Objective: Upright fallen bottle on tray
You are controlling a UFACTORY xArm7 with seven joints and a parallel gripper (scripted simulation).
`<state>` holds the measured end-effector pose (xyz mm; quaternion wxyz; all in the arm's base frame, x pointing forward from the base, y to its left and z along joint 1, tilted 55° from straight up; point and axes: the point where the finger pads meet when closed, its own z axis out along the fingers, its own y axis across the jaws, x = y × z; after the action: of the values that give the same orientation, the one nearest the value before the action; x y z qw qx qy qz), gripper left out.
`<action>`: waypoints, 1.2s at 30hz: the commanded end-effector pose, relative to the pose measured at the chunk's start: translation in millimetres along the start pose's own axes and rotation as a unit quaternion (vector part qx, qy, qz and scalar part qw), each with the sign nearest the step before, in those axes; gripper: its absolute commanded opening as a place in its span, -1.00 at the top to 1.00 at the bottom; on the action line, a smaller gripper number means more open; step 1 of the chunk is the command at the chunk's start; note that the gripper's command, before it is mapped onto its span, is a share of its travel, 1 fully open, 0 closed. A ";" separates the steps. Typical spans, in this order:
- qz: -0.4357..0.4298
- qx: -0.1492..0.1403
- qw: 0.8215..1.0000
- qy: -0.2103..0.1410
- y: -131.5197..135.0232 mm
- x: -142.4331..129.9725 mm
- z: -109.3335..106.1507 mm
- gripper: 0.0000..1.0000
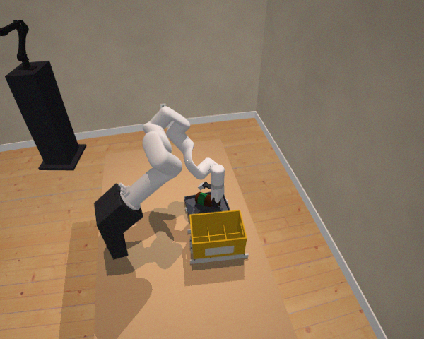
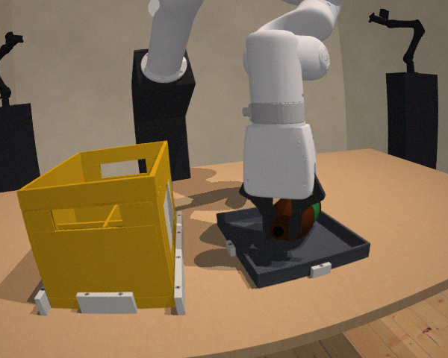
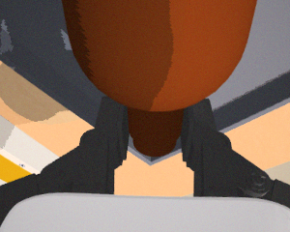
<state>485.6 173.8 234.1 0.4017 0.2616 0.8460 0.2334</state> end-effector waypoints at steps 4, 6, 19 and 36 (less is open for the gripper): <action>0.000 -0.001 1.000 -0.001 0.6 -0.6 -7.4 1.00; 0.000 -0.001 1.000 -0.001 0.6 -0.7 -9.3 1.00; 0.000 -0.001 1.000 -0.001 0.6 -0.6 -22.4 1.00; 0.000 -0.001 1.000 -0.001 0.6 -0.6 -47.8 1.00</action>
<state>455.3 166.6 255.7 0.4017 0.2617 0.8460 0.2334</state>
